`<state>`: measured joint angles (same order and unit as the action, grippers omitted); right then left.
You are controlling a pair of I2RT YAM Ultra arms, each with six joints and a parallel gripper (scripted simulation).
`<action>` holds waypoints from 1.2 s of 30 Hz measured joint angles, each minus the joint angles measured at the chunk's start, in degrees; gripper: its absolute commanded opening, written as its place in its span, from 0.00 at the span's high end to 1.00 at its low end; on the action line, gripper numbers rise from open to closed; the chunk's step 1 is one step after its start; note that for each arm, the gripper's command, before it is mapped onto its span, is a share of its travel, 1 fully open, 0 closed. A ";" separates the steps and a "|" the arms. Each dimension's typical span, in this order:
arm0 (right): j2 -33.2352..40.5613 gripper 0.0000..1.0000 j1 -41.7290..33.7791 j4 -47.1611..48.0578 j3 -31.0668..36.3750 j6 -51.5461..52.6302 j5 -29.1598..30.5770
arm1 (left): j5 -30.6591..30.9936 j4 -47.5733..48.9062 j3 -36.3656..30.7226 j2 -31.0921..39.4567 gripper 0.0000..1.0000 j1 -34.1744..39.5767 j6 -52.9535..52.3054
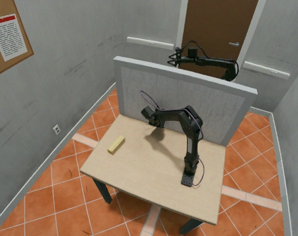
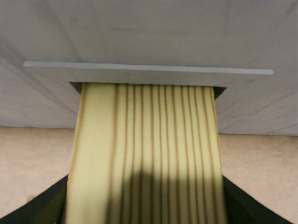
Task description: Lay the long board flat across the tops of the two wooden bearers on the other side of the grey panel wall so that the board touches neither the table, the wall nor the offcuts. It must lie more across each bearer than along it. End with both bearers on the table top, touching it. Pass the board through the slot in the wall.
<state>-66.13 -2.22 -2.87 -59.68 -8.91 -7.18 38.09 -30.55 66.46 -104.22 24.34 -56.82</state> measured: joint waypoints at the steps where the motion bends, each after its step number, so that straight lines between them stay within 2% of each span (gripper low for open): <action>1: -1.36 0.24 -0.61 -0.61 0.00 -1.81 -1.33 | 0.00 0.00 0.00 0.00 1.00 0.00 0.00; 22: -31.12 0.24 -11.37 -17.68 -4.72 -39.26 -28.11 | 0.00 0.00 0.00 0.00 1.00 0.00 0.00; 36: -42.95 0.24 -15.85 -26.86 -10.27 -54.05 -37.22 | 0.00 0.00 0.00 0.00 1.00 0.00 0.00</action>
<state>-109.08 -18.06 -29.74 -69.95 -62.96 -44.40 38.09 -30.55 66.46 -104.22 24.34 -56.82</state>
